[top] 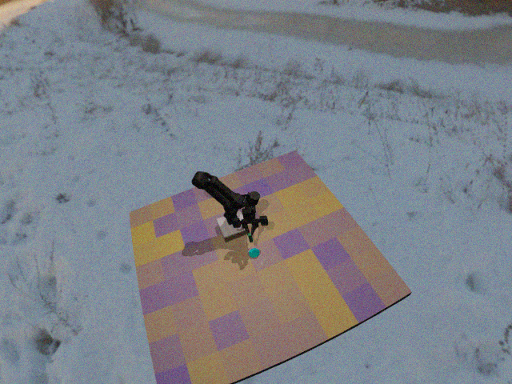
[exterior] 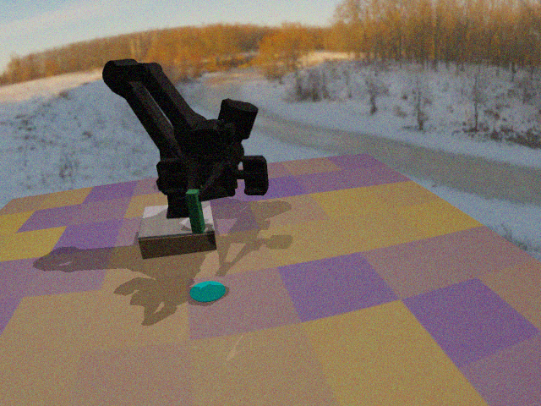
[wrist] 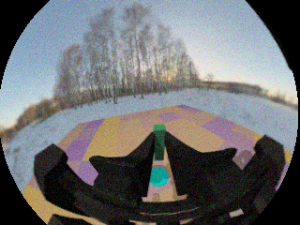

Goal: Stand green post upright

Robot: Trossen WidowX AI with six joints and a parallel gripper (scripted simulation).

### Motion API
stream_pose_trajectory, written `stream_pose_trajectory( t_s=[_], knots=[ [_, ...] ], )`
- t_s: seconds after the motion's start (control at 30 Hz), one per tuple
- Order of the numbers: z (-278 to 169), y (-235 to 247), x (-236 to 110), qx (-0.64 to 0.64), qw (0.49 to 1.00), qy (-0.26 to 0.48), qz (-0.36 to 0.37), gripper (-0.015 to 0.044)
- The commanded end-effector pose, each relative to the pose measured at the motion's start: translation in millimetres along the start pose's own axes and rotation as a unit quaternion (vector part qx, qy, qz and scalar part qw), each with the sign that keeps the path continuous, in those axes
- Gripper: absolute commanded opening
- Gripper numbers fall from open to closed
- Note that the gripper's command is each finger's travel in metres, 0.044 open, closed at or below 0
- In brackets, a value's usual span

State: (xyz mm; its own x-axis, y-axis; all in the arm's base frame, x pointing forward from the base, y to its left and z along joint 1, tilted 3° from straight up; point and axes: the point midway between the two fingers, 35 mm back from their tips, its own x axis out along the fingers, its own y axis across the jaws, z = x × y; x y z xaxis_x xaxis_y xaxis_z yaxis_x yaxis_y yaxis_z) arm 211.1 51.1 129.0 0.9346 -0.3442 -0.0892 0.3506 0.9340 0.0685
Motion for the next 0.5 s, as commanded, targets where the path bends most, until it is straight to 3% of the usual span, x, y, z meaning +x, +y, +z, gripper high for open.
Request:
stream_pose_trajectory(
  t_s=[0.0,0.47],
  knots=[
    [-2.1,0.7,0.5,-0.005,1.000,0.000,-0.002,0.0023],
    [-15.8,7.4,3.3,-0.012,1.000,0.000,-0.009,0.0023]
  ],
)
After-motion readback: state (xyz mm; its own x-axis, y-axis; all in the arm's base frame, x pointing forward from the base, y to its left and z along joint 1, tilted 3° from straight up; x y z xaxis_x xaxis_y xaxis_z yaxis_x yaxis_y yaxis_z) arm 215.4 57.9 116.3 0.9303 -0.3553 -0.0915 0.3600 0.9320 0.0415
